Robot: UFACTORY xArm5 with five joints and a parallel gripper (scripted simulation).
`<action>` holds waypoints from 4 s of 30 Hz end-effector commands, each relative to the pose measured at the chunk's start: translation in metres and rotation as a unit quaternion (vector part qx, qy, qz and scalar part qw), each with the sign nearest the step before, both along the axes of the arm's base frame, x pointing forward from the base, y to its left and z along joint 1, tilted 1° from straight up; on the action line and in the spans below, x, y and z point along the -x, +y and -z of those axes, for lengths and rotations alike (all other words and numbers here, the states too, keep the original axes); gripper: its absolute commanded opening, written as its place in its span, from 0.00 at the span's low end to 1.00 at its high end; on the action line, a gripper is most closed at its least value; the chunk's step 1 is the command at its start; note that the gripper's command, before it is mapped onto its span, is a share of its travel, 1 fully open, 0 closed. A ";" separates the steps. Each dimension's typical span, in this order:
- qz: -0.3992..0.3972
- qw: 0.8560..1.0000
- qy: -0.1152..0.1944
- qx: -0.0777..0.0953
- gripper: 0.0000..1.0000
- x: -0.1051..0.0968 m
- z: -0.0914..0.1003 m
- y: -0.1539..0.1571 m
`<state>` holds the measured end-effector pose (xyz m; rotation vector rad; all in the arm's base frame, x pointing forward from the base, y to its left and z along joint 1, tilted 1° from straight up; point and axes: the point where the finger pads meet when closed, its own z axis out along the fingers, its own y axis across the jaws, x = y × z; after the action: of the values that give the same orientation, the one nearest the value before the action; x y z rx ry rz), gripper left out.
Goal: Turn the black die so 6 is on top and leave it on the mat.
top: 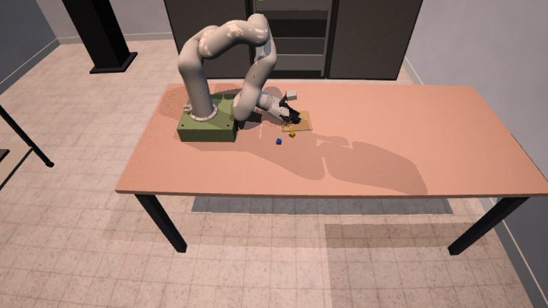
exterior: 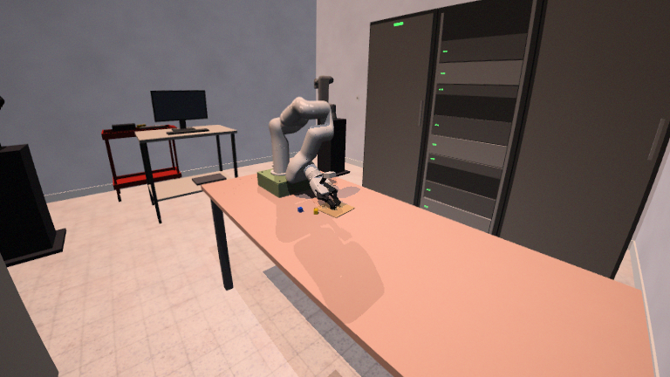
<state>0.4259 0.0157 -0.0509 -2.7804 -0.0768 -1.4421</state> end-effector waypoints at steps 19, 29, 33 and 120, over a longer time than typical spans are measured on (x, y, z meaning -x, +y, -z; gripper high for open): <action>0.000 1.000 -0.001 0.000 0.36 0.017 -0.013 -0.001; 0.000 1.000 -0.001 0.000 0.36 0.038 -0.027 -0.001; 0.000 1.000 -0.001 0.000 0.36 0.040 -0.029 -0.002; 0.003 0.893 0.450 0.015 0.36 -0.012 -0.114 0.005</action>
<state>0.4291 0.0189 0.0629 -3.1283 -0.0735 -0.2413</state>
